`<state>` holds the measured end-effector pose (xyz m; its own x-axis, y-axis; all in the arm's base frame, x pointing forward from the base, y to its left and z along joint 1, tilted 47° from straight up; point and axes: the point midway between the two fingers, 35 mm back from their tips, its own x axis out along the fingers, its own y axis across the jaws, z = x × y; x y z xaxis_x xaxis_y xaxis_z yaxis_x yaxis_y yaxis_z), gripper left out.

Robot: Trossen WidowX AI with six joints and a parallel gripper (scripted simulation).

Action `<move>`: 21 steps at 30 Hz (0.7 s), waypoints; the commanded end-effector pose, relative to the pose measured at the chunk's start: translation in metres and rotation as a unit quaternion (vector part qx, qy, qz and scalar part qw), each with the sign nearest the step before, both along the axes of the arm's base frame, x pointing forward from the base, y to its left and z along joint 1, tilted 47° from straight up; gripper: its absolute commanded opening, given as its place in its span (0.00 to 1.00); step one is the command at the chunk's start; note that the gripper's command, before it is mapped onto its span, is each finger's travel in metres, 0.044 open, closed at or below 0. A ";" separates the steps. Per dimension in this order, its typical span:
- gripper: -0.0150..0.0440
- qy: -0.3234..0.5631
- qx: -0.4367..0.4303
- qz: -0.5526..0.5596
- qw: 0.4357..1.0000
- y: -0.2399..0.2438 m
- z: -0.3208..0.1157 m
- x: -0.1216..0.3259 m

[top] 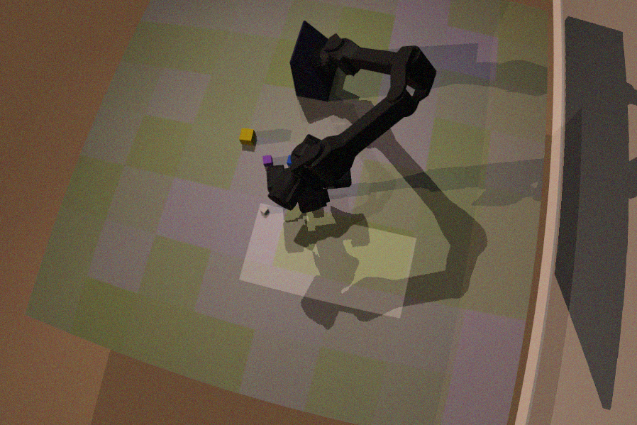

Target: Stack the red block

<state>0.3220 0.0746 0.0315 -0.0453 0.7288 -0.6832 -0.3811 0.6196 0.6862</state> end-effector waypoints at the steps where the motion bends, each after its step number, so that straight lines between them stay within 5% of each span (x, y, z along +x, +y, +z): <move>1: 0.97 0.001 0.000 0.000 1.000 0.001 0.000 0.000; 21: 1.00 0.001 0.000 0.000 1.000 0.001 0.000 0.000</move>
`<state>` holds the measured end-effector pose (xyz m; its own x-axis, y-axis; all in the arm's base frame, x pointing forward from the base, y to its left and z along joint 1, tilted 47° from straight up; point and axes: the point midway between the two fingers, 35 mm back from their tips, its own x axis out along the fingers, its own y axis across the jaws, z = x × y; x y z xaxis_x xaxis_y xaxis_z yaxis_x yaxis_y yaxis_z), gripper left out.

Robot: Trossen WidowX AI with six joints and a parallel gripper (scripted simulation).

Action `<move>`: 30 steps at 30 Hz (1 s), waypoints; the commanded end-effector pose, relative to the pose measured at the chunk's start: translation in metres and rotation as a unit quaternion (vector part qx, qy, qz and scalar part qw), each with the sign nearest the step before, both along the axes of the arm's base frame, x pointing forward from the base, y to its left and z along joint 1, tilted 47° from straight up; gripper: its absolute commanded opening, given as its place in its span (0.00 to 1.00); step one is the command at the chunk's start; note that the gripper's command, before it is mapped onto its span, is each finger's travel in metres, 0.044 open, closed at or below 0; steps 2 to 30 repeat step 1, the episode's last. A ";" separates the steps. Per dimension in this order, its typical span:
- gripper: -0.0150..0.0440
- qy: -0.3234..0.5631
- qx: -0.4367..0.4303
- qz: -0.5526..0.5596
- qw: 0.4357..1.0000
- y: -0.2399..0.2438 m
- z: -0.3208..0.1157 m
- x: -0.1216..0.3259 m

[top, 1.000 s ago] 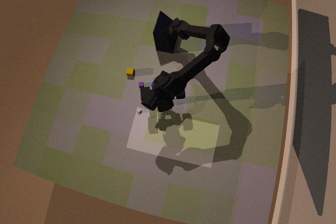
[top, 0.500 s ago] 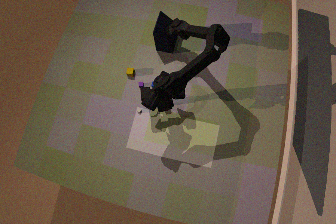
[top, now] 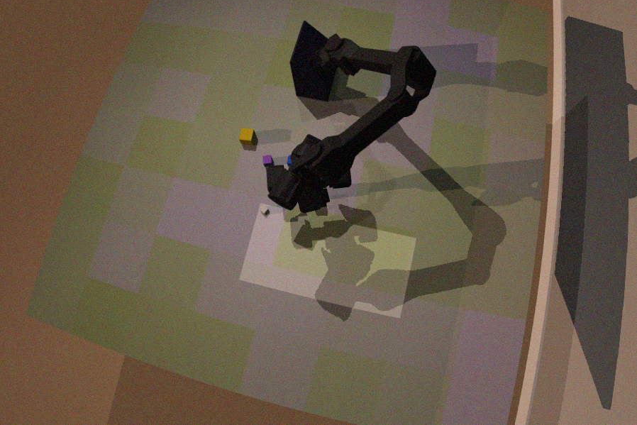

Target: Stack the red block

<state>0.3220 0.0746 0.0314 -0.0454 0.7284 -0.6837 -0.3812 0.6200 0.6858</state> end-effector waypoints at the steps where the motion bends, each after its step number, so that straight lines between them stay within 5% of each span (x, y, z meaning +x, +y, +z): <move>1: 1.00 0.001 0.000 0.000 1.000 0.001 0.000 0.000; 30: 1.00 0.001 0.000 0.000 1.000 0.001 0.000 0.000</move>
